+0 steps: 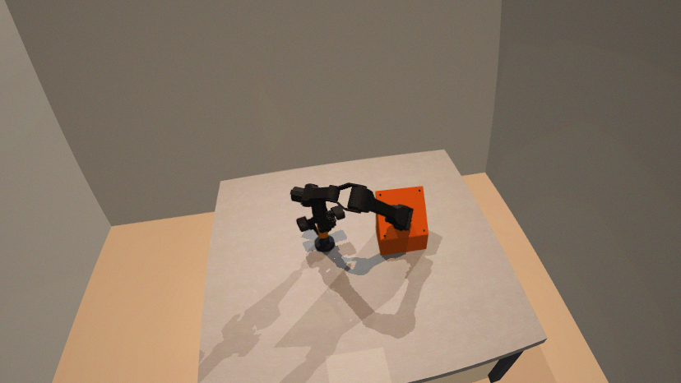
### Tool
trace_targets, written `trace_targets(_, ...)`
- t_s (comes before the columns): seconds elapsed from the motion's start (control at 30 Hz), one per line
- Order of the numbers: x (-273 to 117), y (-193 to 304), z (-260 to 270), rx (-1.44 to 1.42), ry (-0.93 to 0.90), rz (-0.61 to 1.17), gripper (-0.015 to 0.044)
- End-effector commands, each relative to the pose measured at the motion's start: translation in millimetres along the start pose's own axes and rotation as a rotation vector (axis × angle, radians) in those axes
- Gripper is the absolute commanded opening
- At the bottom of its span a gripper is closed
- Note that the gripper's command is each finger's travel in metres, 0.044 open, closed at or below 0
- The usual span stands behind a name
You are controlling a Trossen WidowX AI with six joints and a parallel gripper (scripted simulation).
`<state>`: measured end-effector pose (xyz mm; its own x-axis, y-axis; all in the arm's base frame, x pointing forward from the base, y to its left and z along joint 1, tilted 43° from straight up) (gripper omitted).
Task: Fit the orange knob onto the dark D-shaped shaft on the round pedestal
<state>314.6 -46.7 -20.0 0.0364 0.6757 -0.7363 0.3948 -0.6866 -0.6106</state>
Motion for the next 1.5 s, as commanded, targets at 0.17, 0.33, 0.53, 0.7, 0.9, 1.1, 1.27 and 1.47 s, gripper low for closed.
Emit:
trace_targets(0.17, -4.0, -0.8, -1.5, 0.001, 0.001, 0.002, 0.0000)
trace_targets(0.33, -5.0, -0.8, -2.0, -0.086, 0.001, 0.002, 0.0000)
trace_targets(0.53, -4.7, 1.2, -4.6, -0.209, 0.001, 0.002, 0.0000)
trace_targets(0.7, -1.6, 1.4, -4.1, -0.209, 0.001, 0.002, 0.0000)
trace_targets(0.9, -0.7, 1.4, -3.1, -0.209, 0.001, 0.002, 0.0000)
trace_targets(1.1, -2.5, -0.7, -0.4, -0.208, 0.001, 0.002, 0.0000)
trace_targets(1.27, -4.9, -0.9, -1.4, -0.208, 0.001, 0.002, 0.0000)
trace_targets(1.47, -5.3, -0.1, -3.1, -0.208, 0.001, 0.002, 0.0000)
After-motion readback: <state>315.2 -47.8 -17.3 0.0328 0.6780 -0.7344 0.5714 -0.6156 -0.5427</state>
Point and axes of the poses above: the point midway between the two fingers, 35 mm back from their tips, its own x axis out along the fingers, its own z axis across the jaws, y = z × x, the point moved 4 cm from there along -x, back along the fingers, and after that the axes turned 6 degrees about -x, right-handed, at the moved point
